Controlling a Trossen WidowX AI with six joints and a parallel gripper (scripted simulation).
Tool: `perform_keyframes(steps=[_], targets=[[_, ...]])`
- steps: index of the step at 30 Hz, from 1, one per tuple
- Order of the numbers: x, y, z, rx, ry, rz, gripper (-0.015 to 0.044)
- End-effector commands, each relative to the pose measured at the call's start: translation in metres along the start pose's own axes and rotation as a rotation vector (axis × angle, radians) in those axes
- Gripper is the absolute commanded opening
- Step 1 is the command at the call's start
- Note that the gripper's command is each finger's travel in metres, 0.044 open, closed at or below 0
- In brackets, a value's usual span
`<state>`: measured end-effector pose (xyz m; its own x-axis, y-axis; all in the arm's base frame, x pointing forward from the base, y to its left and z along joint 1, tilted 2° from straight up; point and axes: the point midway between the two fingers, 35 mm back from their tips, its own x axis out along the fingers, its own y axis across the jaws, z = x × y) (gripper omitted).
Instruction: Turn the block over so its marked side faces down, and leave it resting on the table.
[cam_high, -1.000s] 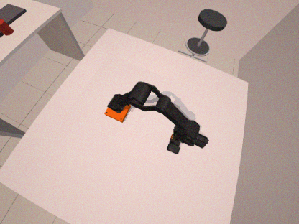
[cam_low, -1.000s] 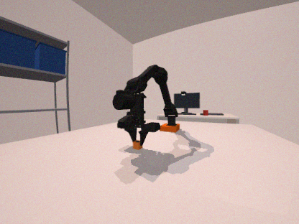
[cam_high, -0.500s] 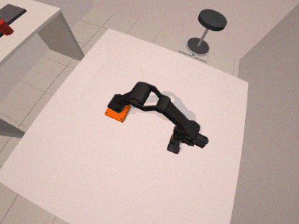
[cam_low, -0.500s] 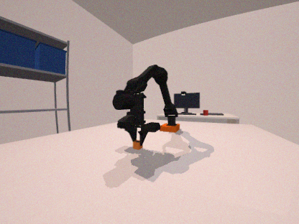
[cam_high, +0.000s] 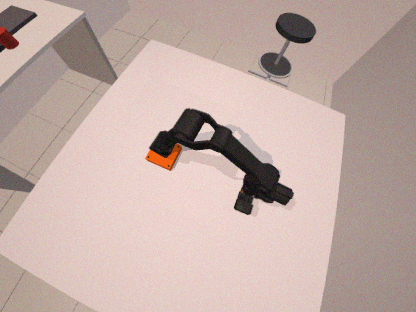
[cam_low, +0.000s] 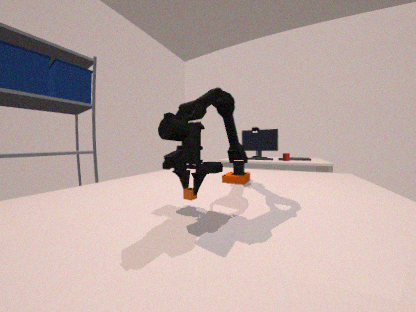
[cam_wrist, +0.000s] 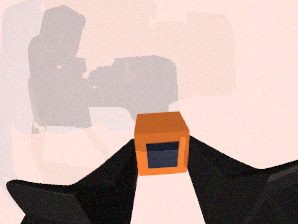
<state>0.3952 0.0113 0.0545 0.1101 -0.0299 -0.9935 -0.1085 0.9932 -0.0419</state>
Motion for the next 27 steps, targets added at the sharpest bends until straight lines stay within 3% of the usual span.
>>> perform_keyframes(steps=[1, 27], targets=[[0.0028, 0.0002, -0.0004, 0.002, -0.048, 0.004, 0.0000], [0.0079, 0.0003, -0.0062, 0.001, -0.421, 0.002, 0.0000]])
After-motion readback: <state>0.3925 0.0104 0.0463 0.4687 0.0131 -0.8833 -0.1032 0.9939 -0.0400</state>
